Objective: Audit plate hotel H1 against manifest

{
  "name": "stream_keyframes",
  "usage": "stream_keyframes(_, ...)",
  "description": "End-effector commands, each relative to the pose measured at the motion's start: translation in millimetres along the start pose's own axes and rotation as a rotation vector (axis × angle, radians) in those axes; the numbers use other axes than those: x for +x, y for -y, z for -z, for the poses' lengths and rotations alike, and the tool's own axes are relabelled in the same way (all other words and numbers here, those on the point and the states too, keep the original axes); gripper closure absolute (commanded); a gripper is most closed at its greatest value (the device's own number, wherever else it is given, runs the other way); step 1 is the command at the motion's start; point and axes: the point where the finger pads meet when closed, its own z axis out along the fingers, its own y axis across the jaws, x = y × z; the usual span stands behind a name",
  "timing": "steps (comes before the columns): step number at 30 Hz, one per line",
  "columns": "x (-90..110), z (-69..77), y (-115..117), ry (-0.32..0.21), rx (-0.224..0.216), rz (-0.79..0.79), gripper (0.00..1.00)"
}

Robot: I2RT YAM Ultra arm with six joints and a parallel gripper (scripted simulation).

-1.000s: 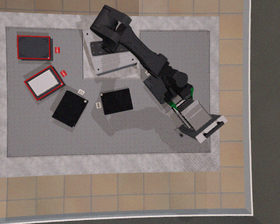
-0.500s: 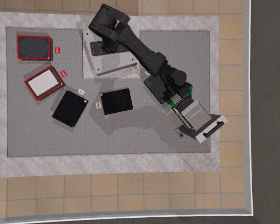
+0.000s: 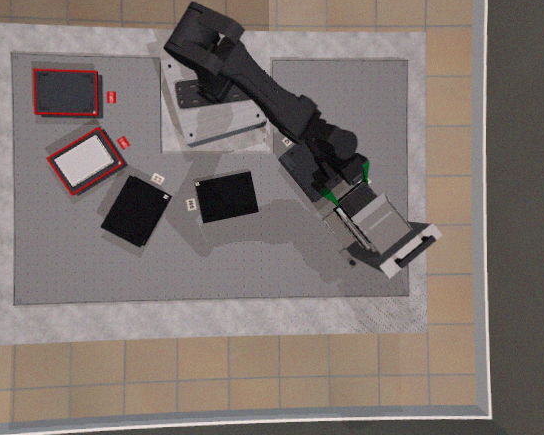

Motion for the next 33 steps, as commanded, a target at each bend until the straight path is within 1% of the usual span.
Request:
stream_keyframes(1,-7,7.6,0,0.020,-0.001,-0.008,0.14)
stream_keyframes(33,12,39.8,0,0.019,-0.001,-0.009,0.14)
